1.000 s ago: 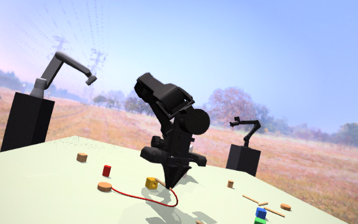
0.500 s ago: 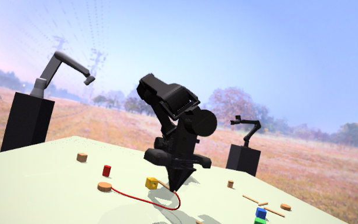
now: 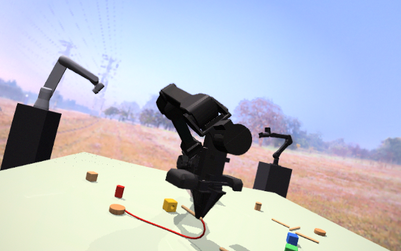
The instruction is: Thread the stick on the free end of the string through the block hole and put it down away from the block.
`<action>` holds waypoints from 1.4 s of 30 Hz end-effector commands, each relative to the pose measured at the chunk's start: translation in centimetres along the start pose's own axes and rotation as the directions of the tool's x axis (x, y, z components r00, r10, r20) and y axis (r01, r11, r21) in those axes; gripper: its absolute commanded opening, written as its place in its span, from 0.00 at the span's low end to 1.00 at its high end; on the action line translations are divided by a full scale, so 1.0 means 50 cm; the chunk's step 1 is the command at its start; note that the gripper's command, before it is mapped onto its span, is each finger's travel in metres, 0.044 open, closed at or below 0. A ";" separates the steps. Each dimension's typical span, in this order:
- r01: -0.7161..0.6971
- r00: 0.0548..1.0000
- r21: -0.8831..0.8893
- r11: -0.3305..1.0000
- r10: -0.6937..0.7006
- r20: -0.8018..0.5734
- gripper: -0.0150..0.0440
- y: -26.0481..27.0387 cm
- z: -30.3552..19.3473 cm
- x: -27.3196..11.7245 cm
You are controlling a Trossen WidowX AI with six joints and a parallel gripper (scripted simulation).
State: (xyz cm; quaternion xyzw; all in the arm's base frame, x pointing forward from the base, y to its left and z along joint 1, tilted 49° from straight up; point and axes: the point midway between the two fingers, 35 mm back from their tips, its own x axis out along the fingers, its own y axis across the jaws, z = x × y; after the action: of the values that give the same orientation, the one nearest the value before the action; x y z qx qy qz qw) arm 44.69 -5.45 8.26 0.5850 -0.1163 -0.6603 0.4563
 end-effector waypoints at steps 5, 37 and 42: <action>-0.002 1.000 0.011 1.000 0.002 -0.002 0.25 0.001 -0.023 -0.001; -0.004 1.000 0.024 1.000 0.004 -0.007 0.25 -0.027 -0.035 0.029; -0.004 1.000 0.024 1.000 0.004 -0.007 0.25 -0.036 -0.031 0.037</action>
State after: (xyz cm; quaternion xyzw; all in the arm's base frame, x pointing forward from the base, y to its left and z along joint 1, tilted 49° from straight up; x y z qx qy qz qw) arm 45.71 -5.10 5.78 0.5940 -0.1247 -0.6553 0.4497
